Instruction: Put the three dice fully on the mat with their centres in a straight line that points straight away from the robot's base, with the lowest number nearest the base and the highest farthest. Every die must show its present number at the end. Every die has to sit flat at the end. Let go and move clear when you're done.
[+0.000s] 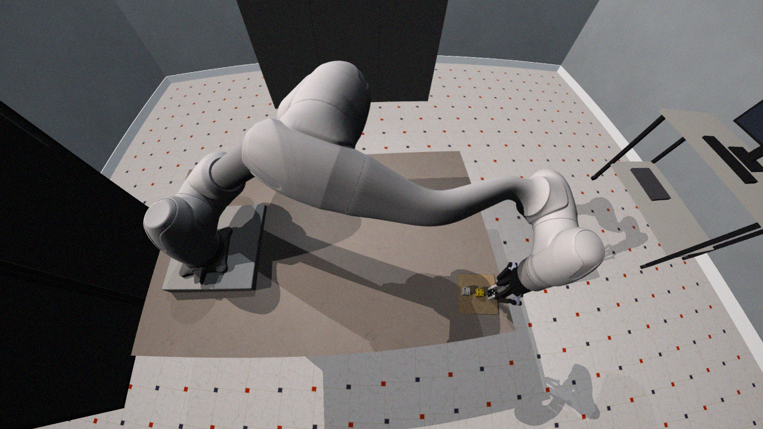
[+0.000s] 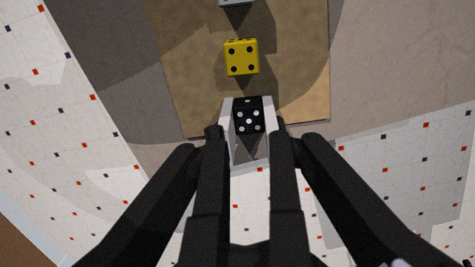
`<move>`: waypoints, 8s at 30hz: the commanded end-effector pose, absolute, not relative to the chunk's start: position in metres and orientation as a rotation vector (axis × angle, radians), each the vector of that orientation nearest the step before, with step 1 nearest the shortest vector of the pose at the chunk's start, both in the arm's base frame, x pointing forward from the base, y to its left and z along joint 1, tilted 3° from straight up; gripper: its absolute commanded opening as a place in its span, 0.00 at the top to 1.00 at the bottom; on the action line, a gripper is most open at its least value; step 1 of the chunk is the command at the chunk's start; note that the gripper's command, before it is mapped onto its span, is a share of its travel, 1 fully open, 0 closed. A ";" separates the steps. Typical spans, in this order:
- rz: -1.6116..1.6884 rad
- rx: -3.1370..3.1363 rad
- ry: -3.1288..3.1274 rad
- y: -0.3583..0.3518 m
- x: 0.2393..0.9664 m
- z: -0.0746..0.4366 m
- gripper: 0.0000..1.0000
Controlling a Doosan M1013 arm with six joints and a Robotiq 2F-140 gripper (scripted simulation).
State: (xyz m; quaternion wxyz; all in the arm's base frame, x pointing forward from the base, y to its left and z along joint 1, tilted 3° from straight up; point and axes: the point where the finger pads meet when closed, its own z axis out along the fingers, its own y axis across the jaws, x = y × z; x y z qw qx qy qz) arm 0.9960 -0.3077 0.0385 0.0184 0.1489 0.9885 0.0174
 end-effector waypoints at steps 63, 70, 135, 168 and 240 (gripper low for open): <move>0.054 0.462 3.068 -0.308 0.997 0.038 0.79; 0.054 0.462 3.068 -0.308 0.997 0.038 0.79; 0.054 0.462 3.068 -0.308 0.997 0.041 0.68; 0.054 0.462 3.068 -0.311 0.993 0.128 0.00; 0.054 0.462 3.068 -0.313 0.990 0.197 0.00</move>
